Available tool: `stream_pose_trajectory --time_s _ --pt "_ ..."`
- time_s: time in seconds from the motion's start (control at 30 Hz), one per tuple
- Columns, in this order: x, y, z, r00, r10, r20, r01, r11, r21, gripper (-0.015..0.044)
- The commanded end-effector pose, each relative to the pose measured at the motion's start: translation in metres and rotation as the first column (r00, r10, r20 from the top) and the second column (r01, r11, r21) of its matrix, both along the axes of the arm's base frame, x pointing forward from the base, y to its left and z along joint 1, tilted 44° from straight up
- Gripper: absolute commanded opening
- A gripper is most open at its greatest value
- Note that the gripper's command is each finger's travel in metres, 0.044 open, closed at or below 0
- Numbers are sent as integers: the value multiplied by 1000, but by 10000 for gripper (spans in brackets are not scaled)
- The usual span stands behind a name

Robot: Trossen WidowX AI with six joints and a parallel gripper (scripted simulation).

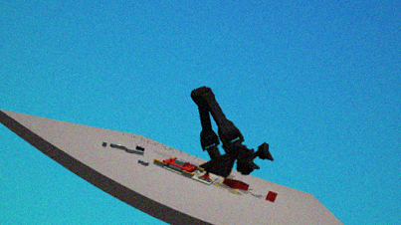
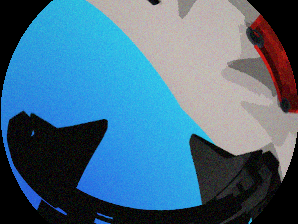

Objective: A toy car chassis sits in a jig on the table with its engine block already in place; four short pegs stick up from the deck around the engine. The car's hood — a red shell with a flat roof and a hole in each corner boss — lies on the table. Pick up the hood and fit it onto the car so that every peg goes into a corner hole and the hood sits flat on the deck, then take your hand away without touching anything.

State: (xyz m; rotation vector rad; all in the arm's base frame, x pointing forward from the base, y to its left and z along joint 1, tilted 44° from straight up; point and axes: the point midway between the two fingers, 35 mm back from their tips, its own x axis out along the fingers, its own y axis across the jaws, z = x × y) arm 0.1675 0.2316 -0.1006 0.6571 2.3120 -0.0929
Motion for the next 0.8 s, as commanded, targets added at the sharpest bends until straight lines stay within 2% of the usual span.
stream_pose_trajectory --time_s 0.0,0.17,0.37,0.57,0.77 --pt "5 -4 -2 986 143 88 -150 986 75 440" --pt "14 -9 -1 919 328 221 -366 916 164 440" --pt "23 -16 2 773 508 379 -612 755 236 440" --pt "33 -23 5 576 624 528 -811 520 270 440" --pt "42 -32 10 355 662 660 -934 231 271 440"
